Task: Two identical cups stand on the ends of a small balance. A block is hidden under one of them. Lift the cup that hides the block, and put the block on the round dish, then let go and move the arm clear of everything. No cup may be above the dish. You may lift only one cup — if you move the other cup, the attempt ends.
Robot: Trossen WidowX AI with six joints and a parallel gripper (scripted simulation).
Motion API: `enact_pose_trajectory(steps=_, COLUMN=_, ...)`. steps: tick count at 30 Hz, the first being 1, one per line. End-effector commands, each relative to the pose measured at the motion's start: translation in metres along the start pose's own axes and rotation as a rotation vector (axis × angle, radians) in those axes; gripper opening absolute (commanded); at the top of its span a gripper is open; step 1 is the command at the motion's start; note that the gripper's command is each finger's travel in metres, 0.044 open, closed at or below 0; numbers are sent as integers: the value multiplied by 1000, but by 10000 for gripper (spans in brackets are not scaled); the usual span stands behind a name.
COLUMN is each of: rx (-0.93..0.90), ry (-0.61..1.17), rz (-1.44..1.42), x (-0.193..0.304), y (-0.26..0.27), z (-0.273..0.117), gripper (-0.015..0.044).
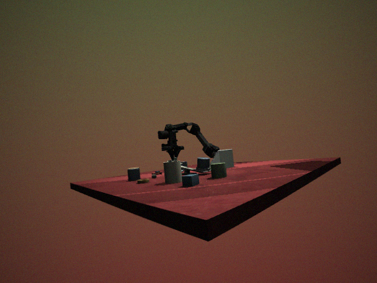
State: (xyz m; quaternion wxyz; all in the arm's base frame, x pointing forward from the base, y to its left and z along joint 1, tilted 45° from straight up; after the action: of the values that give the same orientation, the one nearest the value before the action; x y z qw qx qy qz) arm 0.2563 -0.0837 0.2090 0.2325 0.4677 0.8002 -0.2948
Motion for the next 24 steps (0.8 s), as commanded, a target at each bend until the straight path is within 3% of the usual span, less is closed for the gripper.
enact_pose_trajectory(steps=1, rx=18, ry=-7, rz=10, x=-3, y=-21, z=11, gripper=0)
enact_pose_trajectory(steps=24, rx=19, ry=-10, rz=11, x=-4, y=-23, z=57, gripper=0)
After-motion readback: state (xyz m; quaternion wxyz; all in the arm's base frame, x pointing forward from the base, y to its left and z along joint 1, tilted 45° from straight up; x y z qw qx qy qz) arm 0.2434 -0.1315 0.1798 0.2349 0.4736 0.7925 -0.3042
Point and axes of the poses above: the point midway between the two fingers, 35 mm back from their tips, its own z axis out along the fingers, its own y axis across the jaws, x = y × z, the point moved 1 cm from there along -z, back along the fingers, and after that the axes turned 11 degrees about -z, right-handed, at the moved point
